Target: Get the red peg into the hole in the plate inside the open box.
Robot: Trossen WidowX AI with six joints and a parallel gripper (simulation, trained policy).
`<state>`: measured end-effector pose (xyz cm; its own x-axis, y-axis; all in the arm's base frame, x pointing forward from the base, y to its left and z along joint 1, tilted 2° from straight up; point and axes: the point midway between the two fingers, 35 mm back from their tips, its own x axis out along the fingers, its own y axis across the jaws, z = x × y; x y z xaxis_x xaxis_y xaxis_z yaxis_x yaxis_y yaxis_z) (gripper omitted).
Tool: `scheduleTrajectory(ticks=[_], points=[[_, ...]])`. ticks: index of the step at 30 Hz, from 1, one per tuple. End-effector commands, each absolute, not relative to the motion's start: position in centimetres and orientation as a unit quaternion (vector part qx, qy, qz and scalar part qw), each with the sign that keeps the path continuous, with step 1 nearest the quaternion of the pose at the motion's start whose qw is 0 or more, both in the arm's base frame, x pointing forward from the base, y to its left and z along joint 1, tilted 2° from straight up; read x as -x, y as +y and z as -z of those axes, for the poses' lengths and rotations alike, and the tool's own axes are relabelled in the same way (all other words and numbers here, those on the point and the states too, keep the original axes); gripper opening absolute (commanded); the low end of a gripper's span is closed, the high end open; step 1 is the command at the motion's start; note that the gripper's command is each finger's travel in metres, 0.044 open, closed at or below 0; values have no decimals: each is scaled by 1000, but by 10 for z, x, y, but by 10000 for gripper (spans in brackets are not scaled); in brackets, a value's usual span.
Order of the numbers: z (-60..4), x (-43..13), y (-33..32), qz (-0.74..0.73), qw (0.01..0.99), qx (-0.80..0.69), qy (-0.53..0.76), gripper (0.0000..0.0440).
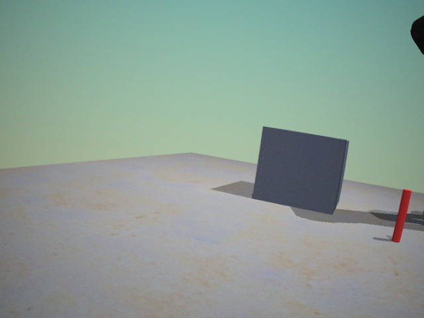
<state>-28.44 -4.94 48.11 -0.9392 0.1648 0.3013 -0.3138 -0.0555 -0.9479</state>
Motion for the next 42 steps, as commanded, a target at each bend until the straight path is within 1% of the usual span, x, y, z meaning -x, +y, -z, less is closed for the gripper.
scheduleTrajectory(ticks=[1, 2, 3, 17, 30, 42], points=[[-479, 285, -52, -725, 160, -54, -668, 423], [-477, 286, -57, -727, 152, -54, -667, 438], [-475, 287, -65, -732, 138, -59, -664, 440], [-474, 259, -149, -836, -16, -137, -531, 440], [-482, 207, -207, -893, -169, -176, -378, 440], [-487, 147, -245, -904, -316, -172, -230, 440]])
